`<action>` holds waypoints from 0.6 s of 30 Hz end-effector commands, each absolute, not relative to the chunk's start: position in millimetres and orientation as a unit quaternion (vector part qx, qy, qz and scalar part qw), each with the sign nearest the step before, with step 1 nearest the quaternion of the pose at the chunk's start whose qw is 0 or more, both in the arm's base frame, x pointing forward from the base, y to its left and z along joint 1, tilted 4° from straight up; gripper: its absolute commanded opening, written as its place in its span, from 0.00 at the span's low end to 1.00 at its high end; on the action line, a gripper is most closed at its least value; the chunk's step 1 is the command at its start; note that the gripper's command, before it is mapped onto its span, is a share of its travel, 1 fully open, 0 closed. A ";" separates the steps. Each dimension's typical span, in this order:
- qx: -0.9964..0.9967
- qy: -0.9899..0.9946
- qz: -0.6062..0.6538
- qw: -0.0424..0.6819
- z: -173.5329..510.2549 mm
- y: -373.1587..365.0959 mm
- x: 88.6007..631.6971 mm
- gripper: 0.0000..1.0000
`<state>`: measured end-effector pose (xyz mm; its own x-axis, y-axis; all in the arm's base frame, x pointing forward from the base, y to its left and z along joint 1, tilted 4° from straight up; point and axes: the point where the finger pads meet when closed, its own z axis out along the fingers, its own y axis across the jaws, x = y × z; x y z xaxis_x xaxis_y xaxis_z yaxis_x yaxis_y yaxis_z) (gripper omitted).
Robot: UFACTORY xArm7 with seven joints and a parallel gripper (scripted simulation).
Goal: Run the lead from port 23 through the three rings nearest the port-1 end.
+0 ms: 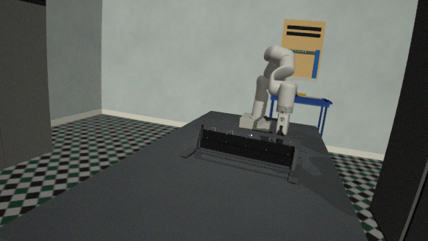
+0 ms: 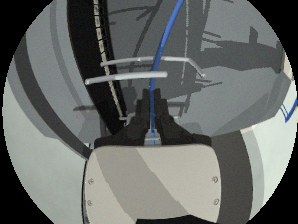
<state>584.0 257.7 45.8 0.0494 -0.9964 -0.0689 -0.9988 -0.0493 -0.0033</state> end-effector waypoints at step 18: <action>-0.724 0.689 0.023 0.027 48.6 258.8 597.5 0.00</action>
